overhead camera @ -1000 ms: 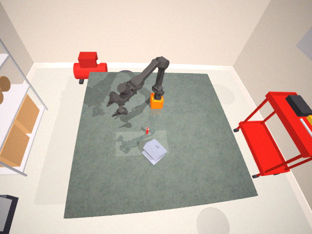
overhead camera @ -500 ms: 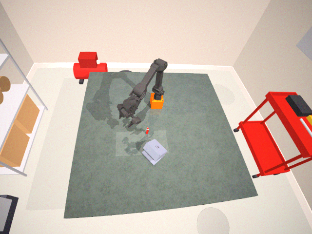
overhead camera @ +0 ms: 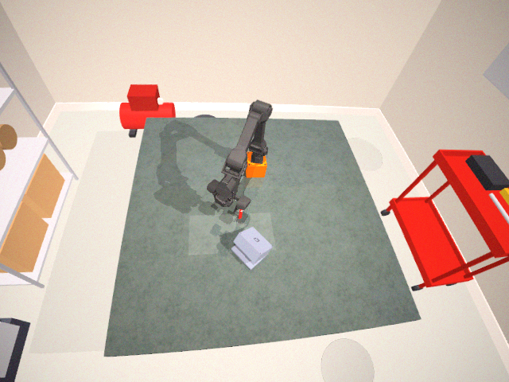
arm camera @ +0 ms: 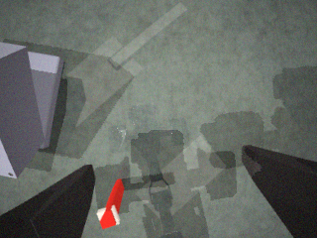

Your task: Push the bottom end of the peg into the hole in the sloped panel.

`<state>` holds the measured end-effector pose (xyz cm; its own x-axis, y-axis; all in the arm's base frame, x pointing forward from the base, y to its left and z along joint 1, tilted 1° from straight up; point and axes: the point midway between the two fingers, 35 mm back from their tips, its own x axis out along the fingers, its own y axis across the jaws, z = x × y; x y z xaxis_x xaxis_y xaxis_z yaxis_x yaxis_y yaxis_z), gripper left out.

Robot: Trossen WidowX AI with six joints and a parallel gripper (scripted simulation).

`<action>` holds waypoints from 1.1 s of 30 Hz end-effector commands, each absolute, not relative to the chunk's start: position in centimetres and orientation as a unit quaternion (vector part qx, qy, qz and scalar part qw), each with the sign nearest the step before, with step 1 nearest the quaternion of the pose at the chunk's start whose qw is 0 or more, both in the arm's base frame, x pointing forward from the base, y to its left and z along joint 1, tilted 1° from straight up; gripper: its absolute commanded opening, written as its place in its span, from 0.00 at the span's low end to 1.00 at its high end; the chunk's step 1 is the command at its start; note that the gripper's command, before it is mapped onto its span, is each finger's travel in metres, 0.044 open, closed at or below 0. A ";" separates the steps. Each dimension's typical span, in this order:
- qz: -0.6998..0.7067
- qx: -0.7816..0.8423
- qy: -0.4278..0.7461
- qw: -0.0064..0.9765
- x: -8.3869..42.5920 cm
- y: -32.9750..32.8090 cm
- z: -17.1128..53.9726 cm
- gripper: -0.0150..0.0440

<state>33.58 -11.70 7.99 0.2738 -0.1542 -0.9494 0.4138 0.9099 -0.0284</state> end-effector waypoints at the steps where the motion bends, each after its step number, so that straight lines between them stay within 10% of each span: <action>1: -0.147 0.104 0.611 0.771 33.1 -9.5 7.0 1.00; 33: -0.087 0.080 0.683 0.721 31.7 -5.0 2.3 1.00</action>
